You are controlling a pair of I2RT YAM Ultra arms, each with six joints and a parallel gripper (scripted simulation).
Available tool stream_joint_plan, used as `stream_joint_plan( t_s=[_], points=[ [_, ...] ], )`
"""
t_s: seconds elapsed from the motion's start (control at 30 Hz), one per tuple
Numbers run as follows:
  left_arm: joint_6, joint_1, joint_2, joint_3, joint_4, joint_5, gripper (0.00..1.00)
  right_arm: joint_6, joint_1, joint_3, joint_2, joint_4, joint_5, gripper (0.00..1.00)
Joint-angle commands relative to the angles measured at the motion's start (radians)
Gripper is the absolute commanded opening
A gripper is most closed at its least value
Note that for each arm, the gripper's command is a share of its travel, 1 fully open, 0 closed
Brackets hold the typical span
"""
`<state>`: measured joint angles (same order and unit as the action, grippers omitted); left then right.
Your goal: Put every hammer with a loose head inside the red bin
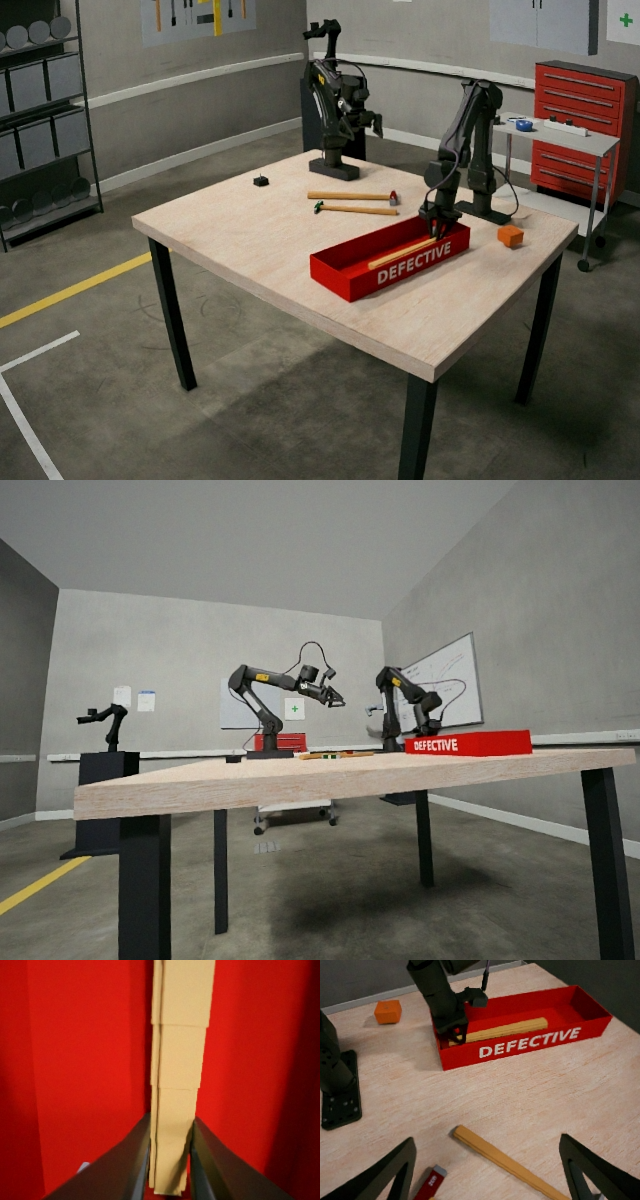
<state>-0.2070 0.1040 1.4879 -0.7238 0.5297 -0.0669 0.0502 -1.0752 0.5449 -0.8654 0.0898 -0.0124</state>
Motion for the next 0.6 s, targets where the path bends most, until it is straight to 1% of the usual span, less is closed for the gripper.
stream_joint_plan(
  t_s=[0.0, 0.27, 0.33, 0.37, 0.4, 0.43, 0.57],
  points=[
    [0.008, 0.0, -0.022, 0.022, -0.054, -0.001, 0.14, -0.002, -0.006, 0.009, 0.002, -0.026, 0.001, 1.0],
    [0.006, 0.0, -0.006, 0.03, -0.069, -0.001, 0.14, -0.002, -0.006, 0.009, 0.002, -0.026, 0.001, 1.0],
    [0.006, 0.0, -0.006, 0.03, -0.069, -0.001, 0.37, -0.002, -0.006, 0.009, 0.002, -0.026, 0.001, 1.0],
    [0.006, 0.0, -0.006, 0.03, -0.07, -0.001, 0.42, -0.002, -0.006, 0.009, 0.002, -0.026, 0.001, 1.0],
    [0.012, -0.002, -0.02, 0.018, -0.057, 0.006, 0.54, -0.002, -0.006, 0.009, 0.002, -0.026, 0.001, 1.0],
    [0.013, -0.005, -0.024, 0.016, -0.056, 0.006, 0.55, -0.002, -0.006, 0.009, 0.002, -0.026, 0.001, 1.0],
    [0.019, -0.012, -0.041, -0.004, -0.05, 0.005, 0.55, -0.002, -0.006, 0.009, 0.002, -0.026, 0.001, 1.0]
  ],
)
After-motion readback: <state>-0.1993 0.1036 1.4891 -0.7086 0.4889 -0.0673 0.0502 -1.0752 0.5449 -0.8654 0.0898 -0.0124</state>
